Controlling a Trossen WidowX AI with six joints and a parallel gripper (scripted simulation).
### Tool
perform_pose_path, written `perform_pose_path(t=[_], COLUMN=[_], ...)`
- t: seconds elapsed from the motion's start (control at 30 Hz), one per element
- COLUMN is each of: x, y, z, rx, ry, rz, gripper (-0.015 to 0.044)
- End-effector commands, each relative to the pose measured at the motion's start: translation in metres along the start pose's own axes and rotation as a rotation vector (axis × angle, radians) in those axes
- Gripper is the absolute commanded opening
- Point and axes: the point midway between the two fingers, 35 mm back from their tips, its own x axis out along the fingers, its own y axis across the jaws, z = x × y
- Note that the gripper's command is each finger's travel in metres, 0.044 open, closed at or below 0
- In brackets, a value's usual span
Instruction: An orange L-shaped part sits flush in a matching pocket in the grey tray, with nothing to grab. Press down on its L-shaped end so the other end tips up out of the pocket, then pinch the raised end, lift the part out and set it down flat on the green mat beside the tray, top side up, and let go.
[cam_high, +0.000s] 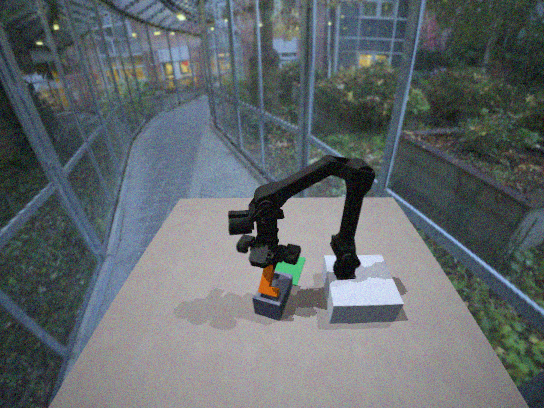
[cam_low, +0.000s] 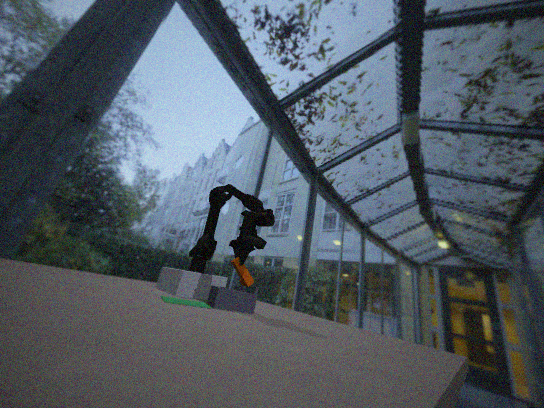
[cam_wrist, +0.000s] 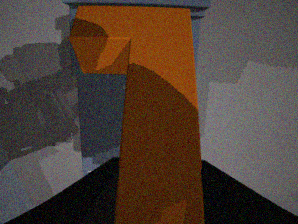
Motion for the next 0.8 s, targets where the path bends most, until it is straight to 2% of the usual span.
perform_pose_path(t=[0.0, 0.27, 0.77], x=[-0.002, -0.003, -0.001], y=[0.0, 0.0, 0.003], z=[0.001, -0.009, -0.071], rx=[0.004, 0.004, 0.004], ry=[-0.005, -0.004, 0.002], rz=[0.001, 0.001, 0.001], gripper=[0.0, 0.0, 0.0])
